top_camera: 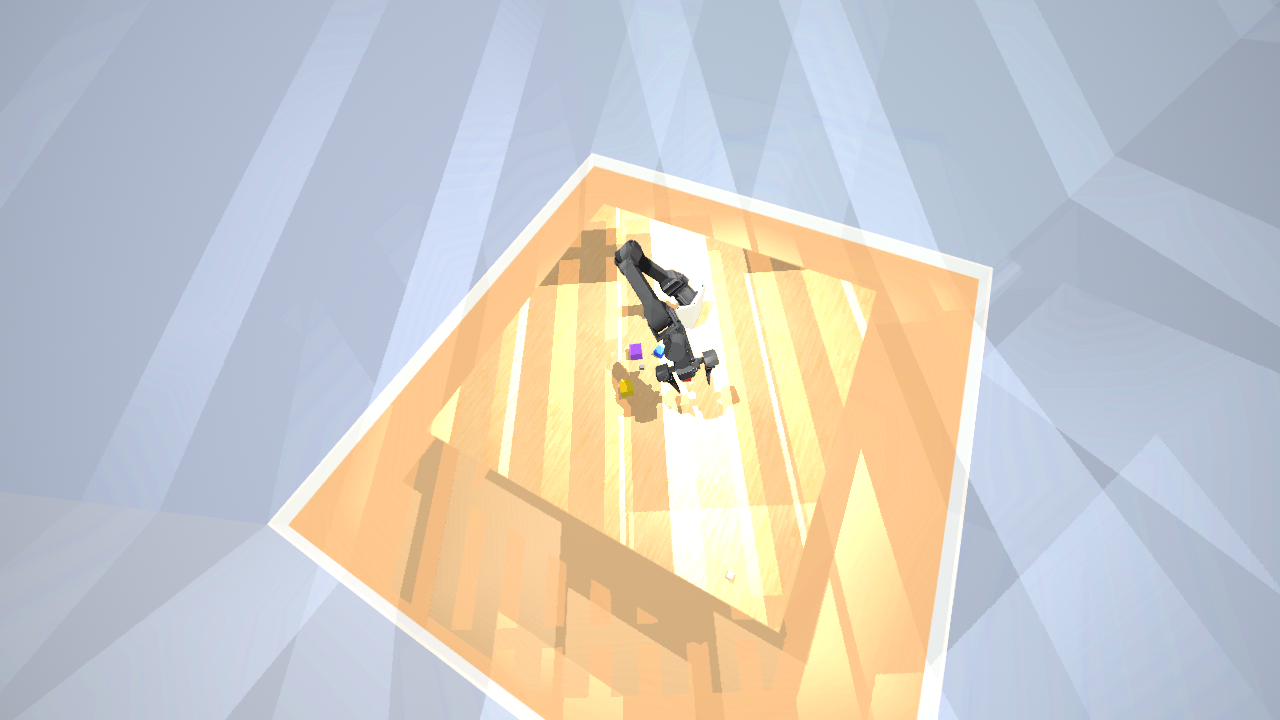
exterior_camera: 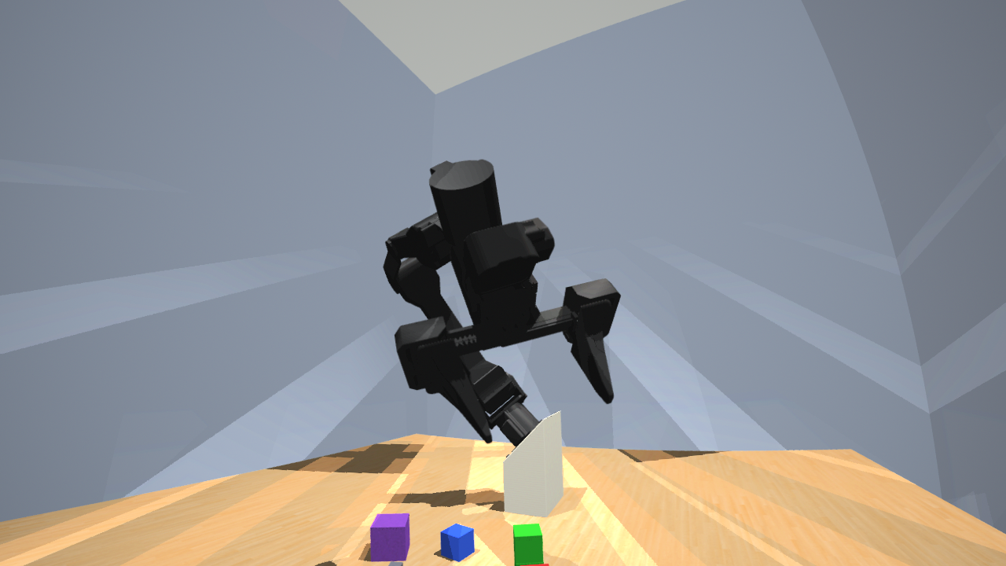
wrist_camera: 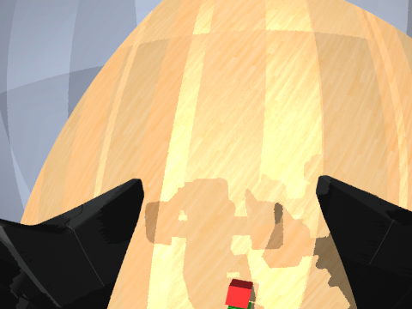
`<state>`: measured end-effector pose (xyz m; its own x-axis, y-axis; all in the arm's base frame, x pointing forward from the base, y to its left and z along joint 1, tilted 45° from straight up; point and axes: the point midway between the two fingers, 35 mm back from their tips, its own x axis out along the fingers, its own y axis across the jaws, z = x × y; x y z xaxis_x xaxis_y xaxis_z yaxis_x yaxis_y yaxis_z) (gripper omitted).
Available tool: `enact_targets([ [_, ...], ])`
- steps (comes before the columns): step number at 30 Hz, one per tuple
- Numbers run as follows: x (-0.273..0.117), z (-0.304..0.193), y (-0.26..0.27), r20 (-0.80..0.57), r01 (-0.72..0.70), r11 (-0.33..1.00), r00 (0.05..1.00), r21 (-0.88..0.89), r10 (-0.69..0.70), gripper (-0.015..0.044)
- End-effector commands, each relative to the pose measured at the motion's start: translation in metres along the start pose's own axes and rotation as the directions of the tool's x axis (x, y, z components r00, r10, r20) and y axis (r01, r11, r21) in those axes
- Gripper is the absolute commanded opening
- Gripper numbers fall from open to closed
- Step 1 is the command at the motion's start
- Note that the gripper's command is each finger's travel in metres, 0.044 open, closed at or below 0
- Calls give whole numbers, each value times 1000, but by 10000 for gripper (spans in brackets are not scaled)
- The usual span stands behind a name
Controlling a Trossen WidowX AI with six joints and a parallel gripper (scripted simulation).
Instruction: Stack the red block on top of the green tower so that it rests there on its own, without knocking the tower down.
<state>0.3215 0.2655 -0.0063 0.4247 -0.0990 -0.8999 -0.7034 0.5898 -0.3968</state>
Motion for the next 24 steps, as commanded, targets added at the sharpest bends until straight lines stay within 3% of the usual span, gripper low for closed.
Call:
enact_targets([
  [1,24,-72,7,-275,89,995,959,40,-75,440],
  [7,30,-159,1,-570,268,963,790,-9,-225,440],
  [16,29,-163,2,-577,273,962,784,-13,-230,440],
  [24,64,-189,-9,-578,274,961,783,-13,-231,440],
])
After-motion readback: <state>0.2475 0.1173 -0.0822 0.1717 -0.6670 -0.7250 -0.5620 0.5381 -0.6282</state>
